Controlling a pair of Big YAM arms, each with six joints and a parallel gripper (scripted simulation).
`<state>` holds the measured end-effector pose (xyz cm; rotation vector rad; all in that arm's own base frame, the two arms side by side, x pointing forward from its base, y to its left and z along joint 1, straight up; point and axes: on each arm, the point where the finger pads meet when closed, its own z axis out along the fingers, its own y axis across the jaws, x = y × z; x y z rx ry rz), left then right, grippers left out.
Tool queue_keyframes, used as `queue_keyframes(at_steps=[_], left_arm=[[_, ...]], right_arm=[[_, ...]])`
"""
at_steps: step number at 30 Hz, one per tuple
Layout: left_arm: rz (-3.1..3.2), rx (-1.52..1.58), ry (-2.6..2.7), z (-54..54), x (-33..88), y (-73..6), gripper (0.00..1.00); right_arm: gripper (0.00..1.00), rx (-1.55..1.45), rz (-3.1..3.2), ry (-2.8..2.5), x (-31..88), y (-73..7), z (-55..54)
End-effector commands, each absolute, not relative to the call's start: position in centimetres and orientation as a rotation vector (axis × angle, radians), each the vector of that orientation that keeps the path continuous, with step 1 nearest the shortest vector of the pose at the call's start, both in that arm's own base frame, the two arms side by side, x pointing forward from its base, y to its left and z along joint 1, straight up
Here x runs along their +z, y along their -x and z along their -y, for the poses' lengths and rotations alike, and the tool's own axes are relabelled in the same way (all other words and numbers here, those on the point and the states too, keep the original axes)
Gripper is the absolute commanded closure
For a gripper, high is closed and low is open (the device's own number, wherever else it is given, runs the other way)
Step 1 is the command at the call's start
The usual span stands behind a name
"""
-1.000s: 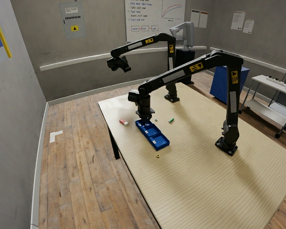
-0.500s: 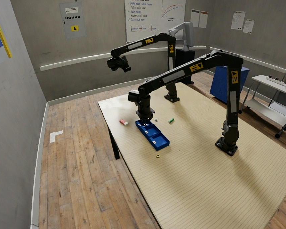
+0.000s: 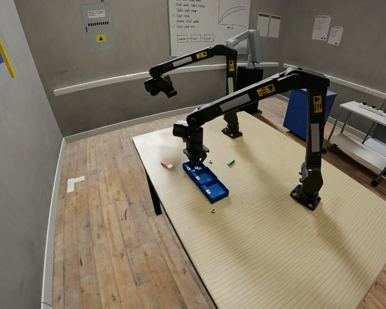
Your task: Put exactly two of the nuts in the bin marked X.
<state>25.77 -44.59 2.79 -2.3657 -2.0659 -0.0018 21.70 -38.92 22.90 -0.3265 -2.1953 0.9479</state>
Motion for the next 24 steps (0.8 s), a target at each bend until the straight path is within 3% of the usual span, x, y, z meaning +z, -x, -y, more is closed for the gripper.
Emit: queue_keyframes(at_steps=[1, 24], left_arm=[[2.116, 0.023, 2.415, 46.4, 6.4, -27.4, 0.70], [2.117, 0.023, 2.417, 46.2, 10.3, -27.3, 0.70]], right_arm=[[0.00, 0.950, 2.195, 0.346, 23.3, -21.3, 39.2], [0.00, 0.950, 2.195, 0.346, 23.3, -21.3, 39.2]])
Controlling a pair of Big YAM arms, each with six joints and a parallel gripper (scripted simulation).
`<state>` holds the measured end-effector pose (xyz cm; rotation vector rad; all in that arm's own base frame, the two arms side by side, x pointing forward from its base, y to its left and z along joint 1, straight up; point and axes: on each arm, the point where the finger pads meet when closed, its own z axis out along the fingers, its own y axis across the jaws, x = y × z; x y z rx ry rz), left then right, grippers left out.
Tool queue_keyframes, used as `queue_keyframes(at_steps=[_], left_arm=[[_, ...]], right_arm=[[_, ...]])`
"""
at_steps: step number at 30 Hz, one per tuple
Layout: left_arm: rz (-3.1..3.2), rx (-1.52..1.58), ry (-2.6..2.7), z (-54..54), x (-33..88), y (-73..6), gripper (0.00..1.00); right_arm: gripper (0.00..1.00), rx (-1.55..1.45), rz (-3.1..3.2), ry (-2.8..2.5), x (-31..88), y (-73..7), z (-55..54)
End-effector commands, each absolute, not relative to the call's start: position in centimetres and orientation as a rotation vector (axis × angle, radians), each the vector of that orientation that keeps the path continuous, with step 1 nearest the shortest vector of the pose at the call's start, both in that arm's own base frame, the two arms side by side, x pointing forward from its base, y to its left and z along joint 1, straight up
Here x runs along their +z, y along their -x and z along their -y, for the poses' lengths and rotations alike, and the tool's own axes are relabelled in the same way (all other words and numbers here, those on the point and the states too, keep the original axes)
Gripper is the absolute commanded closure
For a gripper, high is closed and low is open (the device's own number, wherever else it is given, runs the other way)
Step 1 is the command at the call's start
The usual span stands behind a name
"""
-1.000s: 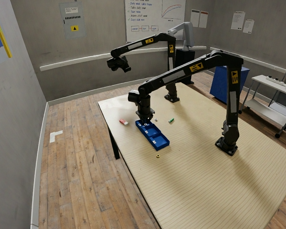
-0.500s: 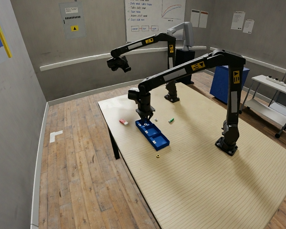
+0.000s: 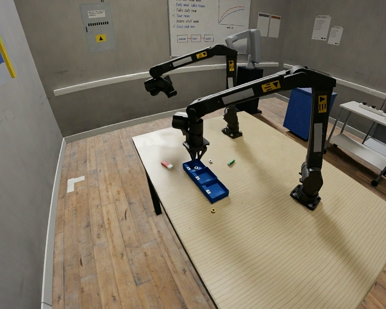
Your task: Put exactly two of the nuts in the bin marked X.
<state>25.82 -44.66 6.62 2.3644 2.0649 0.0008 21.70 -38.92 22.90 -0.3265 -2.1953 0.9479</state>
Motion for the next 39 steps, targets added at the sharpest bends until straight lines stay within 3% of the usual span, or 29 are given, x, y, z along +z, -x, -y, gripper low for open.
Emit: queue_keyframes(at_steps=[1, 8, 20, 39], left_arm=[[-2.026, -0.021, -2.313, 46.2, 10.0, -27.3, 0.70], [-2.044, -0.011, -2.339, 45.7, 8.2, -26.4, 0.70], [-1.970, -0.017, -2.407, 45.7, 9.0, -15.5, 0.70], [-1.987, -0.003, -2.428, 45.8, 7.4, -15.9, 0.70]], right_arm=[[0.00, 0.950, 2.195, 0.346, 23.3, -21.3, 39.2], [0.00, 0.950, 2.195, 0.346, 23.3, -21.3, 39.2], [0.00, 0.950, 2.195, 0.346, 23.3, -21.3, 39.2], [0.00, 0.950, 2.195, 0.346, 23.3, -21.3, 39.2]])
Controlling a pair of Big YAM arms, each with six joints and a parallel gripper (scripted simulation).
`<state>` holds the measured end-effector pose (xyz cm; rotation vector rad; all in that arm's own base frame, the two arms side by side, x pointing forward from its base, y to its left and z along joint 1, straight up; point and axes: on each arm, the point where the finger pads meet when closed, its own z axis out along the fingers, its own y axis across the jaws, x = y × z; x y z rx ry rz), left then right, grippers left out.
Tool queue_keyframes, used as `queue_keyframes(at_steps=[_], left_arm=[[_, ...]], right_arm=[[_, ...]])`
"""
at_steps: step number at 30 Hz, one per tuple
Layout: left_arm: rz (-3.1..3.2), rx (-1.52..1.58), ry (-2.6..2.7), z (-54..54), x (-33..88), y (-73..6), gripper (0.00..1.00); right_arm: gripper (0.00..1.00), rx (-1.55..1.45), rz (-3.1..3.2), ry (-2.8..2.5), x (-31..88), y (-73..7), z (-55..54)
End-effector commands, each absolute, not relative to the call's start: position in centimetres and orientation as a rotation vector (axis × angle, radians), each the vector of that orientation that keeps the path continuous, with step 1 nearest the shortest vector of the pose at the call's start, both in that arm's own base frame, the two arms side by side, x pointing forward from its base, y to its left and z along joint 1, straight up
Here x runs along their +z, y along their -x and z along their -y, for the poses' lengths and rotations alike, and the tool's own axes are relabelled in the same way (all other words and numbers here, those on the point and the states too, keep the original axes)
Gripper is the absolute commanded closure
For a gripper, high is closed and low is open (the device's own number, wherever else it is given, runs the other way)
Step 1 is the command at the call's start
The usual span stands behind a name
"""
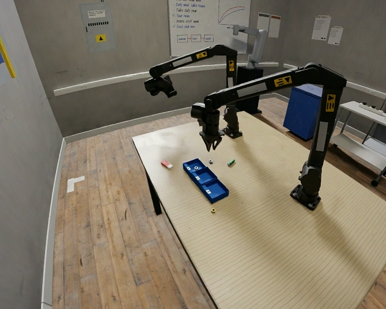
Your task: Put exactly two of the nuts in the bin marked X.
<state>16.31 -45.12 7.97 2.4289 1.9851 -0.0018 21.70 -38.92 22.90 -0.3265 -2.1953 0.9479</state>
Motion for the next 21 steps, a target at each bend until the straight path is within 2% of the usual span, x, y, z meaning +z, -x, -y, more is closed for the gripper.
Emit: queue_keyframes(at_steps=[1, 21], left_arm=[[-1.991, -0.003, -2.427, 45.73, 7.38, -15.94, 0.70], [-1.986, -0.004, -2.427, 45.86, 7.35, -15.82, 0.70]], right_arm=[[0.00, 0.950, 2.195, 0.346, 23.29, -21.32, 39.23], [0.00, 0.950, 2.195, 0.346, 23.29, -21.32, 39.23]])
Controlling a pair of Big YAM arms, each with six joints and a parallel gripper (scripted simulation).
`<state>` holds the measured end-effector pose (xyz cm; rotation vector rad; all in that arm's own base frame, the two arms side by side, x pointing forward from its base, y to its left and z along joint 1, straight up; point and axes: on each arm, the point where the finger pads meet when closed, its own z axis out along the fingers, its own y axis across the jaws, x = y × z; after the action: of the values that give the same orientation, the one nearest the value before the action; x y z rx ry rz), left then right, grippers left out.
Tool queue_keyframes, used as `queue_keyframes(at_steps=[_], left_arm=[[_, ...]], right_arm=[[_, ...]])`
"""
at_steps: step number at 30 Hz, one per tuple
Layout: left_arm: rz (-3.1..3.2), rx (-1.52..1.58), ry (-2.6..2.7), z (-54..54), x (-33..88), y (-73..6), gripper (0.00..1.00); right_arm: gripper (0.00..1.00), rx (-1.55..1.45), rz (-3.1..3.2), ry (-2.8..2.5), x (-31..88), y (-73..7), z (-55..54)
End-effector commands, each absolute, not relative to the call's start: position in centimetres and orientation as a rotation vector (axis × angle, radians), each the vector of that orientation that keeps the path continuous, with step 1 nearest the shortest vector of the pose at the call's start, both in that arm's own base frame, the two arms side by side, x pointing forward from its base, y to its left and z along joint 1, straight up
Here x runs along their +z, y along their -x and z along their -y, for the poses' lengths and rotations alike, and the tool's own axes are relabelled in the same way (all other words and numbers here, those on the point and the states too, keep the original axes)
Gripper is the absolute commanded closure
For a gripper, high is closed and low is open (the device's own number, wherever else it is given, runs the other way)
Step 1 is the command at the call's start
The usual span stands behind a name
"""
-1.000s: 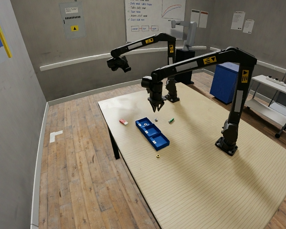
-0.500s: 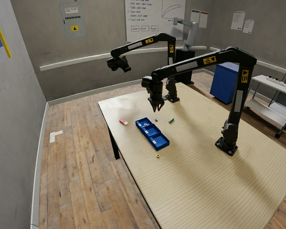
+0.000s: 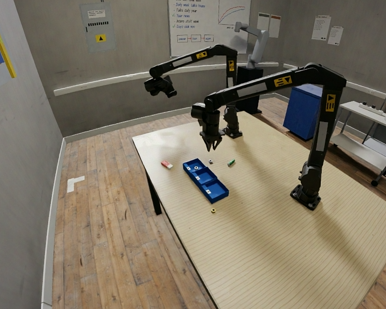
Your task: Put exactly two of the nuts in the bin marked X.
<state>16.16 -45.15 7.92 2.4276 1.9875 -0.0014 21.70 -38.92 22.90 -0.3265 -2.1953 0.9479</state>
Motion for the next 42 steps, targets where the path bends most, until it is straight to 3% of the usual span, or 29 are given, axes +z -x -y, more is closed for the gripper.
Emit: queue_keyframes(at_steps=[1, 42], left_arm=[[-1.985, -0.004, -2.427, 45.9, 7.3, -15.8, 0.70], [-1.986, -0.003, -2.430, 45.9, 0.5, -16.0, 0.70]], right_arm=[[0.00, 0.950, 2.195, 0.346, 23.3, -21.3, 39.2], [0.00, 0.950, 2.195, 0.346, 23.3, -21.3, 39.2]])
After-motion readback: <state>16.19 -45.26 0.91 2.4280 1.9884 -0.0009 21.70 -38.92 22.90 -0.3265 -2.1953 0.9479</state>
